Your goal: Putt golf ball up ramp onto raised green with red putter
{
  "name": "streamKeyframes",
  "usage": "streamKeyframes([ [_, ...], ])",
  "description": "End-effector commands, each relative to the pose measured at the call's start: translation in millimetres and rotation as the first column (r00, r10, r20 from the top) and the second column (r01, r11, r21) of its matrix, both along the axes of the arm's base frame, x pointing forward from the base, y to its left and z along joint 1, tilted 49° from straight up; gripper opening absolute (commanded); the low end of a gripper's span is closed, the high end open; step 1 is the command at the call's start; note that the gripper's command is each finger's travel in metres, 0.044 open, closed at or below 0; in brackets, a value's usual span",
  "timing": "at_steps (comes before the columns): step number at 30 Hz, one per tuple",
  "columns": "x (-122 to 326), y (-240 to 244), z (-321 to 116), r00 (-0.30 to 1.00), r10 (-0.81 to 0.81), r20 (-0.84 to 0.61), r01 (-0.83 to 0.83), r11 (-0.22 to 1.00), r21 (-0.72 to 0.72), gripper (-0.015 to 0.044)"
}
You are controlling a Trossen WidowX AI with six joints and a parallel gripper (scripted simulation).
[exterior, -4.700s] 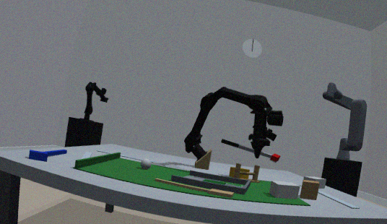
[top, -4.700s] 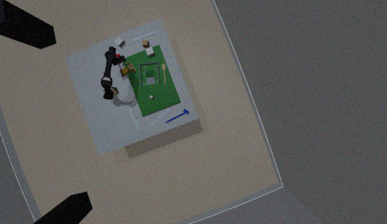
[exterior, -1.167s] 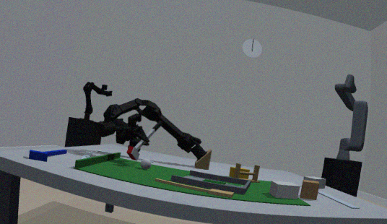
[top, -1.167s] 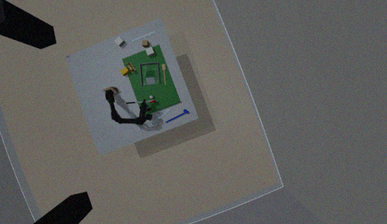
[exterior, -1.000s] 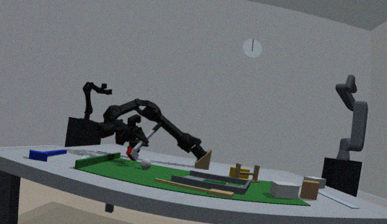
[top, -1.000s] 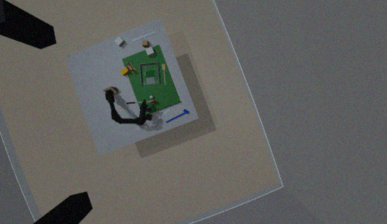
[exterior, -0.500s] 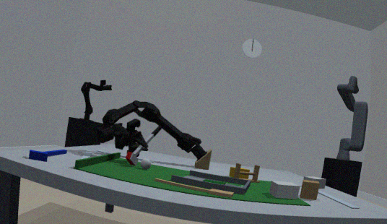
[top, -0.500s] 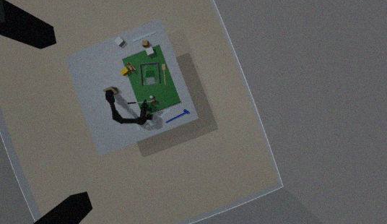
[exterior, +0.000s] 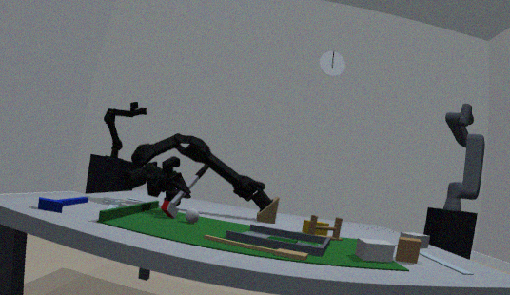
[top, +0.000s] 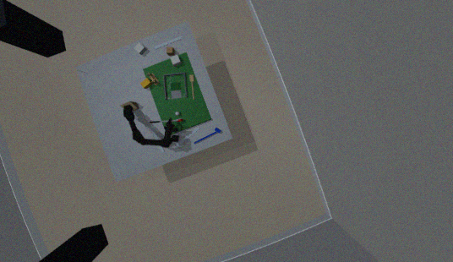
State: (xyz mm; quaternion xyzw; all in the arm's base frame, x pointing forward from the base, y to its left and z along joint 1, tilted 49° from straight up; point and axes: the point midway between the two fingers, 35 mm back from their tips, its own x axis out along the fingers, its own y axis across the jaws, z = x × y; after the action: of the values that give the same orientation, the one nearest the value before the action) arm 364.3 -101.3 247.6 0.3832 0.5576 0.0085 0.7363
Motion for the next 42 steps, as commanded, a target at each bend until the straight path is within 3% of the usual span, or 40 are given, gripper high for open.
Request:
streamKeyframes([
  [1,-2.0,-7.7,8.6,1.000,-0.027,-0.004,0.027,1.000,0.009,0.0000],
  [9,1.4,-2.4,2.4,1.000,-0.016,0.002,0.016,1.000,0.008,0.0000],
  [21,24.9,80.1,-89.6,0.999,0.040,0.021,-0.040,0.999,-0.004,0.0000],
  [35,15.7,125.1,-53.0,0.999,0.041,0.021,-0.040,0.999,-0.002,0.0000],
  [42,17.0,121.5,-57.9,0.999,0.045,0.019,-0.045,0.999,0.000,0.0000],
])
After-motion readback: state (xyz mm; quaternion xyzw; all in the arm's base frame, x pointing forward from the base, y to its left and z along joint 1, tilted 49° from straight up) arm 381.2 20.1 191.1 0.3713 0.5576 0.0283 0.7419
